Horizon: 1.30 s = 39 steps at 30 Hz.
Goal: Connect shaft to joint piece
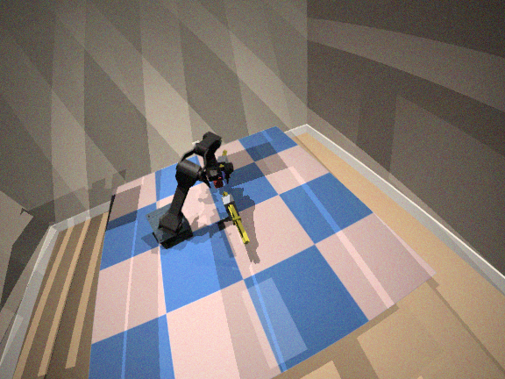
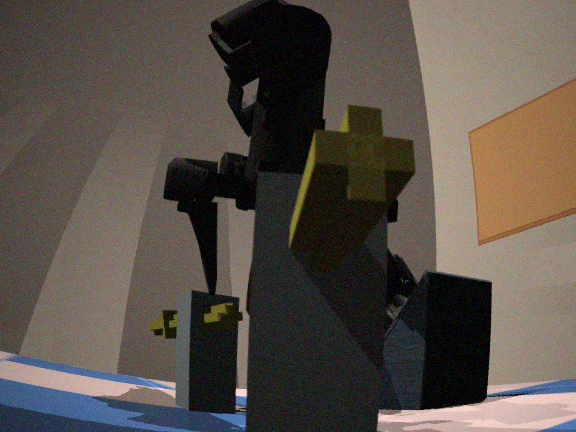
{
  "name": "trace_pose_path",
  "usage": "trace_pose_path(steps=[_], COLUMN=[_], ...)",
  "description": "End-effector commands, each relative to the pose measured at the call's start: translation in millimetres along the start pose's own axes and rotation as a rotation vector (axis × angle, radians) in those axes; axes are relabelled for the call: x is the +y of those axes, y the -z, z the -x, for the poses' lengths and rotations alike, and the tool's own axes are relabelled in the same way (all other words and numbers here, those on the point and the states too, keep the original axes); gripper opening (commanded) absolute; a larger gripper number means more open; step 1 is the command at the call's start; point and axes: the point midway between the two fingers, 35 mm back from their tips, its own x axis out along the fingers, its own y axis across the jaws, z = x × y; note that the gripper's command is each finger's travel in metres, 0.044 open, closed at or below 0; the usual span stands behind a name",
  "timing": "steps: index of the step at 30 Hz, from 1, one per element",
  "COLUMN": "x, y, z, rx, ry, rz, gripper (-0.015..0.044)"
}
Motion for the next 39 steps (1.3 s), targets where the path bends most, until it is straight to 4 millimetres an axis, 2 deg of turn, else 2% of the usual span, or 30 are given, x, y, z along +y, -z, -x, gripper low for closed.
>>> trace_pose_path(steps=[1,22,32,39], x=[-2,-2,-2,-2], y=[7,7,7,7], z=[-1,-30,-30,-30], rx=[-0.006,-0.007,-0.007,-0.007], ry=[0.006,0.006,0.006,0.006], rz=[0.0,0.0,0.0,0.0], gripper=[0.044,0.044,0.0182,0.0182])
